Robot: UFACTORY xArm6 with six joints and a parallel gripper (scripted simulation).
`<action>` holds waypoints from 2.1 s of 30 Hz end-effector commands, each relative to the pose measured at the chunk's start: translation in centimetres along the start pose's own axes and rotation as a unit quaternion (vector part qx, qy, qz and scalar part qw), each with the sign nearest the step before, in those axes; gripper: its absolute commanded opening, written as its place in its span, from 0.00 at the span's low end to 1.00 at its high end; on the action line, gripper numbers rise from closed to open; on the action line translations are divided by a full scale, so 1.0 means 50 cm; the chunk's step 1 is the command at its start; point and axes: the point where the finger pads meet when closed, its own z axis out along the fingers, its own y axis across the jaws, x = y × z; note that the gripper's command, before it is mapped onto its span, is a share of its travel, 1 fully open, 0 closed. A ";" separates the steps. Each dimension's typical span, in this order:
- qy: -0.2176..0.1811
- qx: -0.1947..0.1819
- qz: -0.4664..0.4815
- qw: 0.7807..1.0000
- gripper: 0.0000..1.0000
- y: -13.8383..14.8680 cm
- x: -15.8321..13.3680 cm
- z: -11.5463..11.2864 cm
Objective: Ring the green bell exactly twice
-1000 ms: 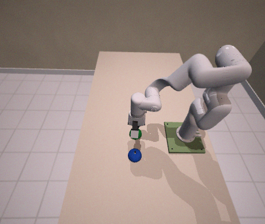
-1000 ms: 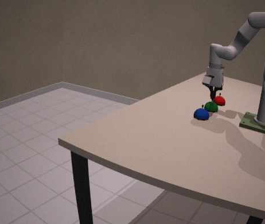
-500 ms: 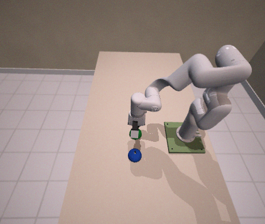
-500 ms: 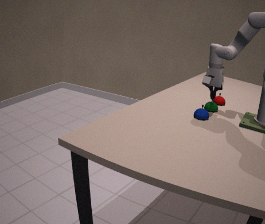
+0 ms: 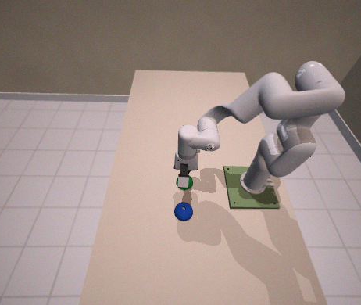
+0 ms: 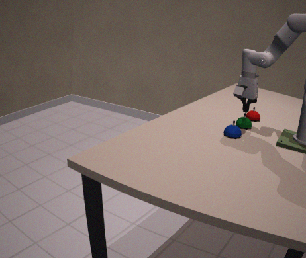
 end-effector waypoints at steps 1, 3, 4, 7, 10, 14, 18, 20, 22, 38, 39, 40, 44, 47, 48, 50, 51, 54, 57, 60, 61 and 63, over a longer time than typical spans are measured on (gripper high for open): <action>0.000 -0.002 0.000 1.000 0.00 0.003 0.000 -0.002; 0.000 -0.002 0.000 1.000 0.00 0.003 0.000 -0.002; 0.000 -0.002 0.000 1.000 0.00 0.003 0.000 -0.002; 0.000 -0.002 0.000 1.000 0.00 0.003 0.000 -0.002; 0.000 -0.002 0.000 1.000 0.00 0.003 0.000 -0.002; 0.000 -0.002 0.000 1.000 0.00 0.003 0.000 -0.002; 0.000 -0.002 0.000 1.000 0.00 0.003 0.000 -0.002; 0.000 -0.002 0.000 1.000 0.00 0.003 0.000 -0.002; 0.000 -0.002 0.000 1.000 0.00 0.003 0.000 -0.002; 0.000 -0.002 0.000 1.000 0.00 0.003 0.000 0.000; 0.000 -0.002 0.000 1.000 0.00 0.003 0.000 0.002; 0.000 -0.002 0.000 1.000 0.00 0.003 0.000 0.004; 0.000 -0.002 0.000 1.000 0.00 0.003 0.000 0.011; 0.000 -0.002 0.000 1.000 0.00 0.003 0.000 0.015; 0.000 -0.002 0.000 1.000 0.00 0.003 0.000 0.016; 0.000 -0.002 0.000 1.000 0.00 0.003 0.000 0.018; 0.000 -0.002 0.000 1.000 0.00 0.003 0.000 0.018; 0.000 -0.002 0.000 1.000 0.00 0.003 0.000 0.018; 0.000 -0.002 0.000 1.000 0.00 0.003 0.000 0.018; 0.000 -0.002 0.000 1.000 0.00 0.003 0.000 0.018; 0.000 -0.002 0.000 1.000 0.00 0.003 0.000 0.018; 0.000 -0.002 0.000 1.000 0.00 0.003 0.000 0.018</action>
